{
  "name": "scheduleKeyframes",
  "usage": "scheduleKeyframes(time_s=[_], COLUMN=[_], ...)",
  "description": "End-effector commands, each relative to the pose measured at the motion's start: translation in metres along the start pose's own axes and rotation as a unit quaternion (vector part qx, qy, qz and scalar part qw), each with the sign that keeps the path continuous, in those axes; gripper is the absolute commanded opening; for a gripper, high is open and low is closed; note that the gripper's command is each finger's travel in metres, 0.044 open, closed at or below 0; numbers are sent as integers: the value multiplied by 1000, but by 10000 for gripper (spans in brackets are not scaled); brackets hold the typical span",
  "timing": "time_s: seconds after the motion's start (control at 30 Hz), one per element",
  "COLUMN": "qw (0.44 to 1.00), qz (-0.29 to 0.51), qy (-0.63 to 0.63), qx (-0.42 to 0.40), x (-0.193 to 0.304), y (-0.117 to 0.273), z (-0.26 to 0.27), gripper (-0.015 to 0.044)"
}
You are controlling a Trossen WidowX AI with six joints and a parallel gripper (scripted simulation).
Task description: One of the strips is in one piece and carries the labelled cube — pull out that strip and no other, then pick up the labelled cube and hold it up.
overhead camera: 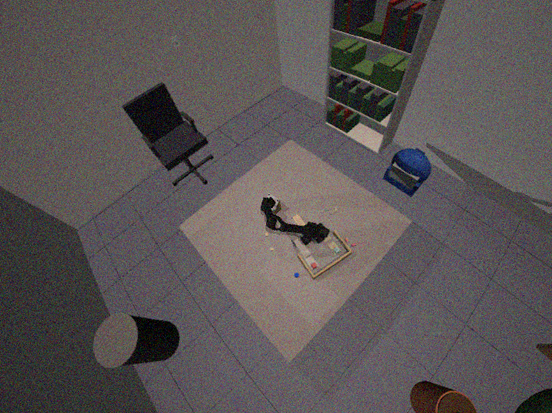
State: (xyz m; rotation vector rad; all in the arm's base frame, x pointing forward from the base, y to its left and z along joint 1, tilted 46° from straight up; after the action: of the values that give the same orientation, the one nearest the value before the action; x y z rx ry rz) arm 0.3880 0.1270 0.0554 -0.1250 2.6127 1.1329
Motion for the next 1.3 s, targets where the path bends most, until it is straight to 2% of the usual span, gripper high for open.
scheduleKeyframes(time_s=[0.0, 0.17, 0.3, 0.73, 1.27], qw=[1000, 1000, 1000, 1000, 1000], qz=[-1, -1, -1, -1, -1], qy=[0, 0, 0, 4, 5], qx=[0, 0, 0, 0, 0], x=[0, 0, 3, 55, 97], y=[1, 1, 3, 41, 43], z=[0, 0, 0, -19, -35], gripper=[138, 105, 0, 0, 0])
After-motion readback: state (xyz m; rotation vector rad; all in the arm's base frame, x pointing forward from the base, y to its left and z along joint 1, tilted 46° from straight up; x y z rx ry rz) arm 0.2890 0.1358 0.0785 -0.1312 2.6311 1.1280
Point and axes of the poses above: the point midway between the two fingers, 35 mm back from their tips, its own y axis back along the fingers, its own z axis across the jaws, x = y × z, the point moved 10 cm from there along y, back along the fingers, and after that the axes turned 10 degrees about -y, right-handed, at the moved point
